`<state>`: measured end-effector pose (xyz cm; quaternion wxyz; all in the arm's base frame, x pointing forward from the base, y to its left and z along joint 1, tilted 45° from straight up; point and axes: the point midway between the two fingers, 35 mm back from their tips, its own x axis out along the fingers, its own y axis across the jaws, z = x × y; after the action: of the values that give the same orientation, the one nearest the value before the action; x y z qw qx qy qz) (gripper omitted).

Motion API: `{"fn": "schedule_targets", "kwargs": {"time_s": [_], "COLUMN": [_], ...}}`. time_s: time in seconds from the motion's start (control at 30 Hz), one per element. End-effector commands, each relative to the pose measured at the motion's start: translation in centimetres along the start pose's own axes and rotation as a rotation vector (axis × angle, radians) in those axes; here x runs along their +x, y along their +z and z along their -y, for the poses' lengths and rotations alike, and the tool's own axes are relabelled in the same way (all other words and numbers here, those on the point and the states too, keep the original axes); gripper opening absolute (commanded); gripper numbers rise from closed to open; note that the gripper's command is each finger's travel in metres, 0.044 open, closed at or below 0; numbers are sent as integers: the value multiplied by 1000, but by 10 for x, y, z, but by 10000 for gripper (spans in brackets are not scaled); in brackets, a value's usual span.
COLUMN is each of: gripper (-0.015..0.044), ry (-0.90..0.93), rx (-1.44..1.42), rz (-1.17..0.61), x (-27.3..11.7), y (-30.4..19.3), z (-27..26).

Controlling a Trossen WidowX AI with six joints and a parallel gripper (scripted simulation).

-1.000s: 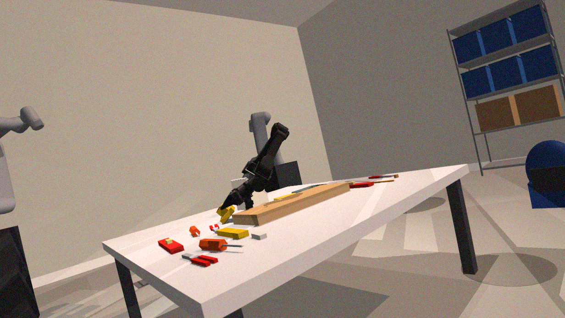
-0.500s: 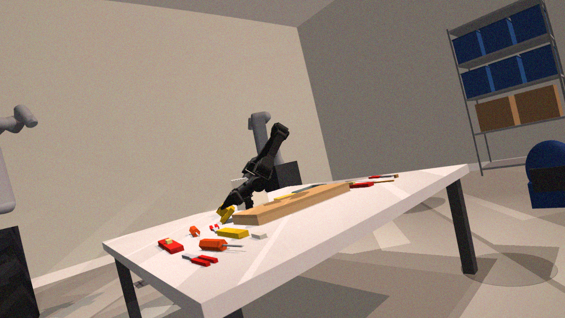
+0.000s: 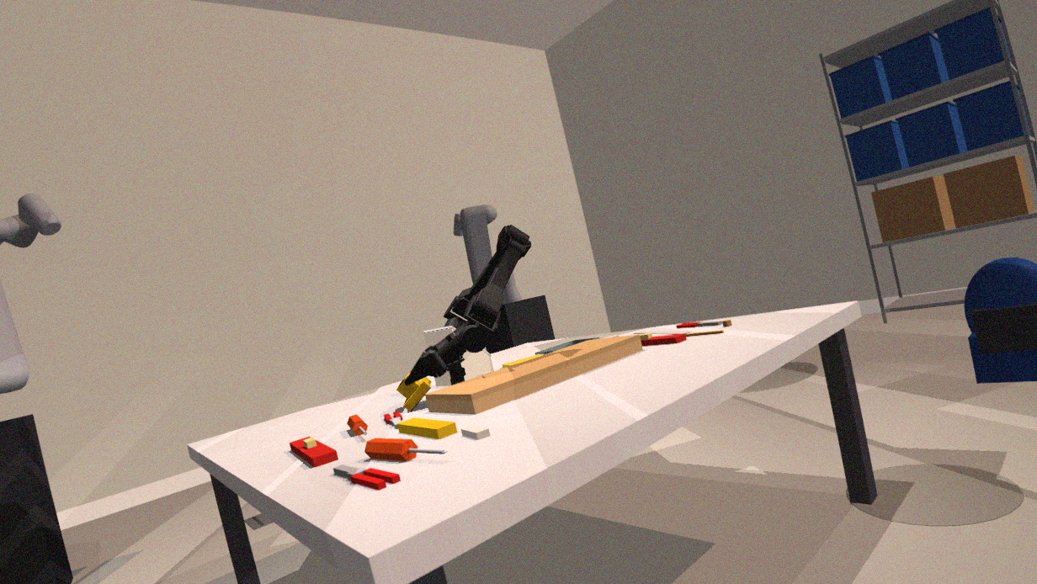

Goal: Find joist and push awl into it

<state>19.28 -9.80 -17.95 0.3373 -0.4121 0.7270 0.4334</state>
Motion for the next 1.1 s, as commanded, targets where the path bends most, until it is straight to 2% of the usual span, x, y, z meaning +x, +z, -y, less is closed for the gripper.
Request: {"fn": "schedule_targets", "kwargs": {"time_s": [0.0,0.03,0.13,0.6,1.07], "gripper": [378,378,440,440,440], "ry": [0,0,0,0,0], "rx": [0,0,0,0,0], "rz": [0,0,0,0,1], "x": [0,0,0,-2,-24], "y": [0,0,0,0,0], "z": [0,0,0,0,0]}}
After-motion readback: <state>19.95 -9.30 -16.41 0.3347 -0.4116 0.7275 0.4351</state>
